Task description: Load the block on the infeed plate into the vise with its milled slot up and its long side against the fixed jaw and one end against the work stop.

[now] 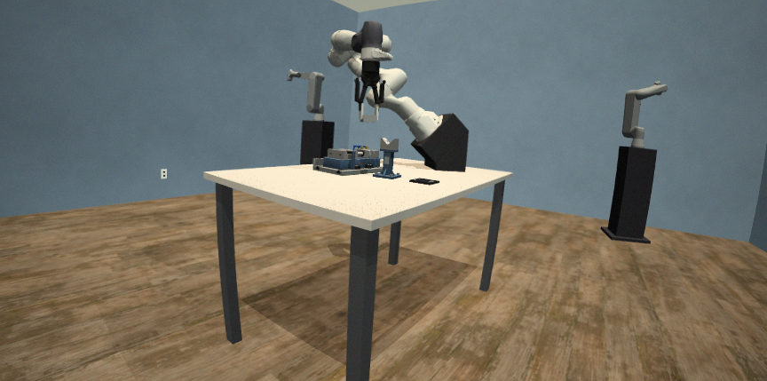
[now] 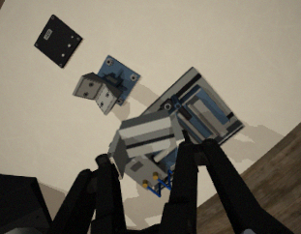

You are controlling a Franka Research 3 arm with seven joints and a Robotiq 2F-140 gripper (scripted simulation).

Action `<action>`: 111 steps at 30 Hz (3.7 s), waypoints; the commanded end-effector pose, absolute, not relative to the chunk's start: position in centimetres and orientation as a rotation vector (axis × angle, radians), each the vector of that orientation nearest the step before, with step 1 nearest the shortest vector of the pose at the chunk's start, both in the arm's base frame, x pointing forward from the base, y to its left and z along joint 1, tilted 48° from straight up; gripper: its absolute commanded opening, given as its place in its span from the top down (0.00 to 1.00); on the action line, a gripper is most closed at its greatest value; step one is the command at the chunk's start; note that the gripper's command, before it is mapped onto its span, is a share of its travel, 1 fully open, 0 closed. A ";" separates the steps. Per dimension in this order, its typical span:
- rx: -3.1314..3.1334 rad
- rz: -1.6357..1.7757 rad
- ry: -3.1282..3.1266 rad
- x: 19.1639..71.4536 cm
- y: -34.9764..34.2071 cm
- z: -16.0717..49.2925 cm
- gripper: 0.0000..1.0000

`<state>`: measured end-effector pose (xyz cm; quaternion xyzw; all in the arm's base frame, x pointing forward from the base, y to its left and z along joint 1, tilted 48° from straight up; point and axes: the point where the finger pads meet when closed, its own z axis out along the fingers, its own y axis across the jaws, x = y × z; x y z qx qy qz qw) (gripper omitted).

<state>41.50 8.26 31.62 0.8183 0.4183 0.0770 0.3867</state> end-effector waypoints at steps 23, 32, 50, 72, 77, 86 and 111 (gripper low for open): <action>2.348 0.508 0.382 41.4 2.9 36.3 1.00; 2.382 0.579 0.209 41.2 1.3 37.5 1.00; 2.414 0.707 -0.121 40.6 -1.8 39.8 1.00; 2.415 0.720 -0.155 40.5 -2.1 40.1 1.00; 2.415 0.720 -0.155 40.5 -2.1 40.1 1.00; 2.415 0.720 -0.155 40.5 -2.1 40.1 1.00; 2.416 0.722 -0.161 40.7 -2.3 39.8 1.00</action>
